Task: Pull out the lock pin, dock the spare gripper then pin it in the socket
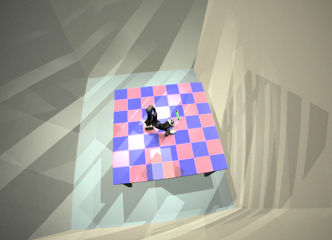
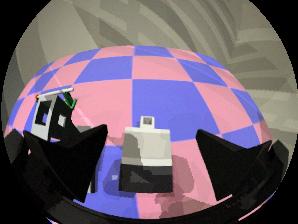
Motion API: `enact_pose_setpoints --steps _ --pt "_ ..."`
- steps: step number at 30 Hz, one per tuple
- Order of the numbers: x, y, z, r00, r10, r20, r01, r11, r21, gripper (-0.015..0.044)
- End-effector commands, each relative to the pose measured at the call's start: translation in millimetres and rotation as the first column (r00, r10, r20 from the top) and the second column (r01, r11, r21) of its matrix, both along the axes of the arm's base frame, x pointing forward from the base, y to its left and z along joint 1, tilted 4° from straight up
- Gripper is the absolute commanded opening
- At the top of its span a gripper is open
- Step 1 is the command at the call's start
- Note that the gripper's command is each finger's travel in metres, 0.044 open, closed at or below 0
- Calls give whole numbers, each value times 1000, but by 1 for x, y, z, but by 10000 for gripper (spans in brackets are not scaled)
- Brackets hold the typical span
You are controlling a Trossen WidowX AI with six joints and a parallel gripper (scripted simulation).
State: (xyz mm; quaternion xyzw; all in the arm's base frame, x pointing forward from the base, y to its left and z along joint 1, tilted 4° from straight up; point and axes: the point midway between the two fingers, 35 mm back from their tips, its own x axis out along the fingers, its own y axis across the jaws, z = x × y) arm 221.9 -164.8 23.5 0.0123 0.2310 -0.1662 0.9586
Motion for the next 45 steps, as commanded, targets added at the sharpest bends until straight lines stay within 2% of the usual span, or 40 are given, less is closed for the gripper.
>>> enact_pose_setpoints --steps 1,38,44,45 --pt "1 0 -6 1000 12 -5 -12 1000 -5 440" --pt "0 1 -58 996 73 -52 -75 996 -46 440" --pt "0 1 -58 996 73 -52 -75 996 -46 282" --pt "0 1 -58 996 73 -52 -75 996 -46 276"
